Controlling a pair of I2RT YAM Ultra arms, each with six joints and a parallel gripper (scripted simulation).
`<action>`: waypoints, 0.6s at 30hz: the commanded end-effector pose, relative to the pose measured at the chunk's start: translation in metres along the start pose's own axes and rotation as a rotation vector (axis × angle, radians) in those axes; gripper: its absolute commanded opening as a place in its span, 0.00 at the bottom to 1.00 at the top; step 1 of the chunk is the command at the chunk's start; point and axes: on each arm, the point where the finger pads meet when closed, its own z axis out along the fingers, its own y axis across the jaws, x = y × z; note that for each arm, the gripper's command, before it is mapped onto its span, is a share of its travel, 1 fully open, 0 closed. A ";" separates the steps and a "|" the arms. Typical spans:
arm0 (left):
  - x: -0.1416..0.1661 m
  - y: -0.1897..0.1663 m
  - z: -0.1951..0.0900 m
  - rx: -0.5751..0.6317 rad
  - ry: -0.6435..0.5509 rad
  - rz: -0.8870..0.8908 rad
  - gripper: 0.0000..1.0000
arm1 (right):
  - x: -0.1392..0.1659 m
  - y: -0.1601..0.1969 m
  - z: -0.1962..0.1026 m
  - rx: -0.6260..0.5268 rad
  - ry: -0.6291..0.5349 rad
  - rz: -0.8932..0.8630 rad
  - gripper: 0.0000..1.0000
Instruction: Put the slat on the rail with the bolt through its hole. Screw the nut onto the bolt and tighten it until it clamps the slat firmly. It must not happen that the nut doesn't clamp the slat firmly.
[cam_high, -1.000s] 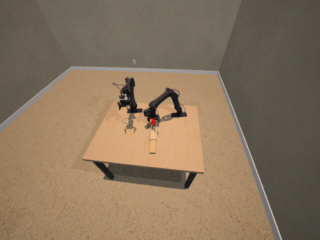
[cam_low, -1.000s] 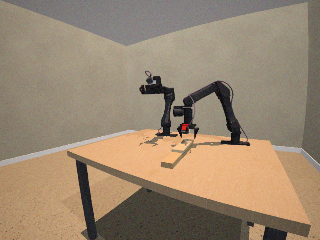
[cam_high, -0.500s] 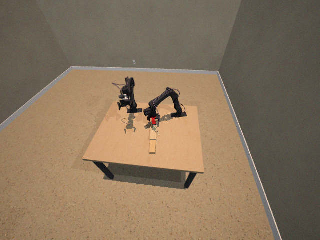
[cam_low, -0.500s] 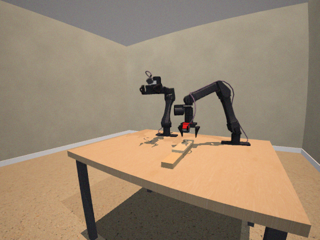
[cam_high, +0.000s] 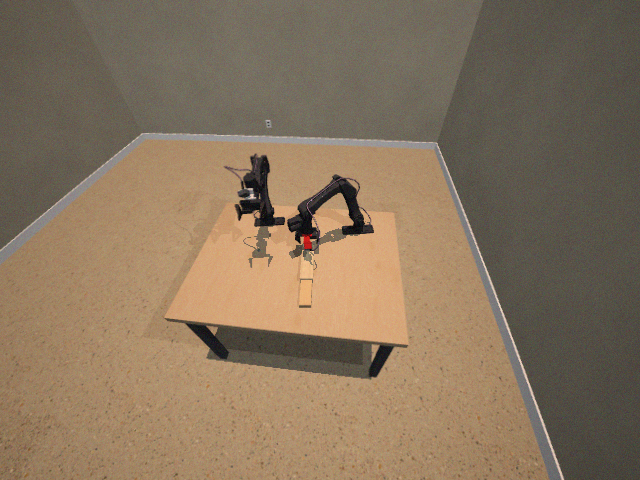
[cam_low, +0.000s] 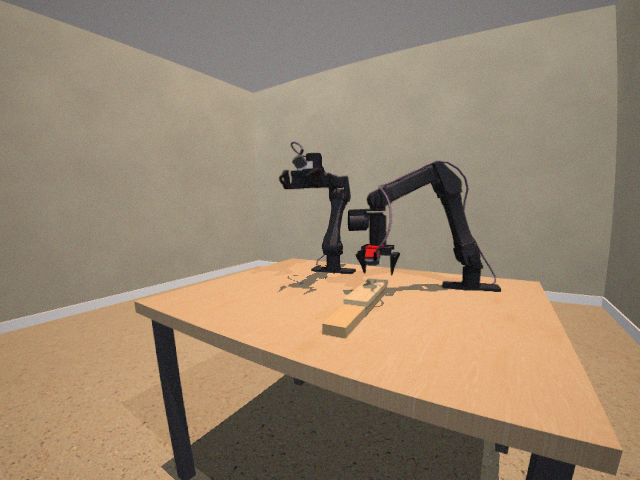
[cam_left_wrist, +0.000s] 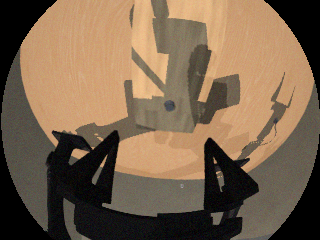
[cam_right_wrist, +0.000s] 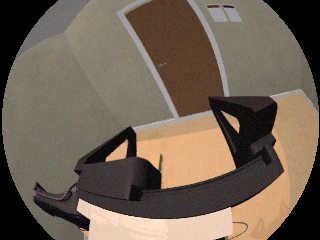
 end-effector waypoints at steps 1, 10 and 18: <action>-0.022 -0.003 -0.021 0.082 -0.070 -0.002 1.00 | -0.016 -0.001 -0.004 0.007 -0.049 0.003 1.00; -0.073 0.009 -0.046 0.215 -0.191 -0.011 1.00 | -0.016 -0.001 -0.004 0.007 -0.049 0.003 1.00; -0.125 0.033 -0.080 0.329 -0.351 -0.020 1.00 | -0.016 -0.001 -0.004 0.007 -0.049 0.003 1.00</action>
